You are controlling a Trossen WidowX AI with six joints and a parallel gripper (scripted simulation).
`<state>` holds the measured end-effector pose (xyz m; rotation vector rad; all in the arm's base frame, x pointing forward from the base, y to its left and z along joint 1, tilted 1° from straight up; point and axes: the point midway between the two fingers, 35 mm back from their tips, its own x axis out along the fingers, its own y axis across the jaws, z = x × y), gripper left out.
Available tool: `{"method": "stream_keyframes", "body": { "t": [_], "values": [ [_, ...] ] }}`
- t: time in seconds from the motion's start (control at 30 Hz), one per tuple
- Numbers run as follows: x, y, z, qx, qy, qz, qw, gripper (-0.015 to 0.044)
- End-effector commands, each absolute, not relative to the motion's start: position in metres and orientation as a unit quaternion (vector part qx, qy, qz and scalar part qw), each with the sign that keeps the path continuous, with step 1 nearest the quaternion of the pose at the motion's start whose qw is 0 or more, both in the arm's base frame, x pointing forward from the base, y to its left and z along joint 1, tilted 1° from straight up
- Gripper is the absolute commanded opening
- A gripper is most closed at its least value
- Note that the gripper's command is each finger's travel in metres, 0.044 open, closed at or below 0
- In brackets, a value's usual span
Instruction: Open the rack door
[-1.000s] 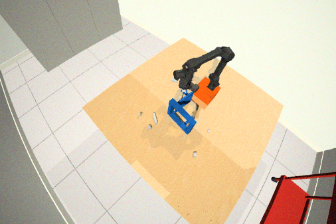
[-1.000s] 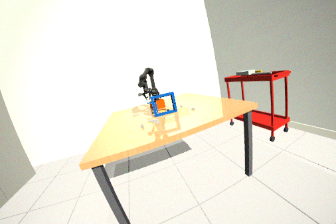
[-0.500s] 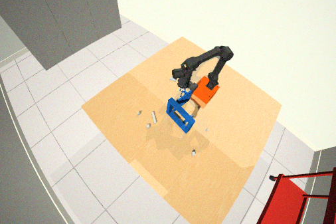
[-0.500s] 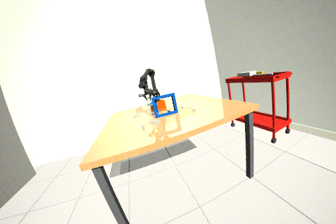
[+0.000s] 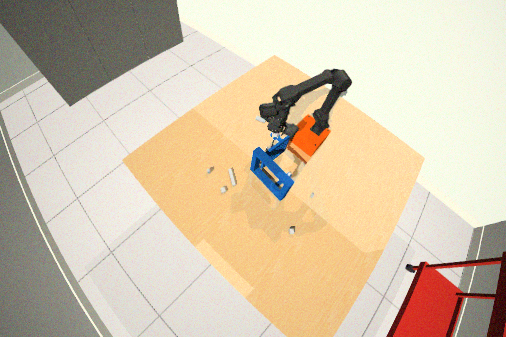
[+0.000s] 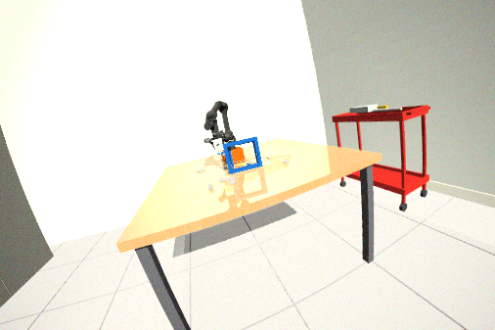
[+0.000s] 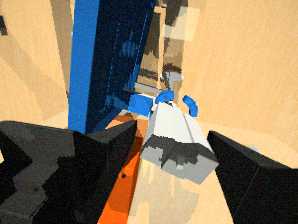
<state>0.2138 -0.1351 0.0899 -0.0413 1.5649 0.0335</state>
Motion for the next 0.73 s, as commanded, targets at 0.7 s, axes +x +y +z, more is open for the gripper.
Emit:
{"method": "stream_keyframes", "body": {
  "t": [0.7],
  "values": [
    [0.217, -0.137, 0.126, -0.021, 0.703, 0.015, 0.711, 0.0297]
  ]
}}
